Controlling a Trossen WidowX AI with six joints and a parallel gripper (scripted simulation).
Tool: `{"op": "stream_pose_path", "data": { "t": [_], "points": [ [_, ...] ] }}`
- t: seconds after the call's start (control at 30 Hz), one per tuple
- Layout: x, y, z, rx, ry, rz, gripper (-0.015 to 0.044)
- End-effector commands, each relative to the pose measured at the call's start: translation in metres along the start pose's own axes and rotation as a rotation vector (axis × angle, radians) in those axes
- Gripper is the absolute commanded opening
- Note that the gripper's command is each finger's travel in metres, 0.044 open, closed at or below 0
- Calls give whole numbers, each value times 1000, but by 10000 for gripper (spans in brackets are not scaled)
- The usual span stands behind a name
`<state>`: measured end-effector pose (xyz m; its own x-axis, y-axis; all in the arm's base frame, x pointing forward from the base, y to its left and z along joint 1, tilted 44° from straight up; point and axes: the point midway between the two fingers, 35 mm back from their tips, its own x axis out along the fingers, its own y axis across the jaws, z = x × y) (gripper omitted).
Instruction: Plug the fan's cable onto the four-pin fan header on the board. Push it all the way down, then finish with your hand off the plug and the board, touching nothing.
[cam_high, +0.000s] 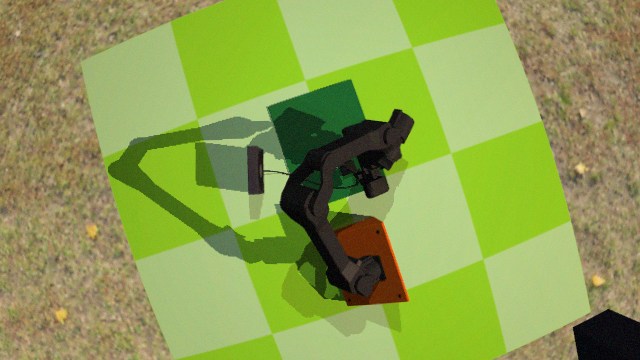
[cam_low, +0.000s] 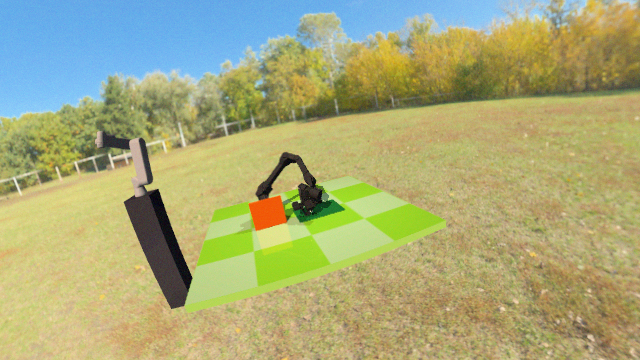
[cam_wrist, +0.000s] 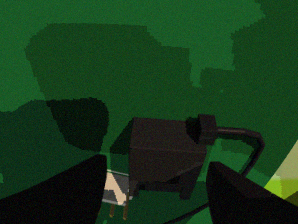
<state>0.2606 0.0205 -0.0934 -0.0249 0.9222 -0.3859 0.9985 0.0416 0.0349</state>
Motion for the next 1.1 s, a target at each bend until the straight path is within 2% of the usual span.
{"op": "stream_pose_path", "data": {
  "t": [0.0,0.33,0.43,0.8,0.87,1.07],
  "points": [
    [9,-3,3,13,10,-1,210],
    [14,-3,5,13,11,-1,210],
    [12,-2,4,4,4,-3,131],
    [12,-2,4,4,4,-3,58],
    [10,-2,4,4,4,-3,5],
    [-6,0,-2,7,1,-2,0]
  ]
}}
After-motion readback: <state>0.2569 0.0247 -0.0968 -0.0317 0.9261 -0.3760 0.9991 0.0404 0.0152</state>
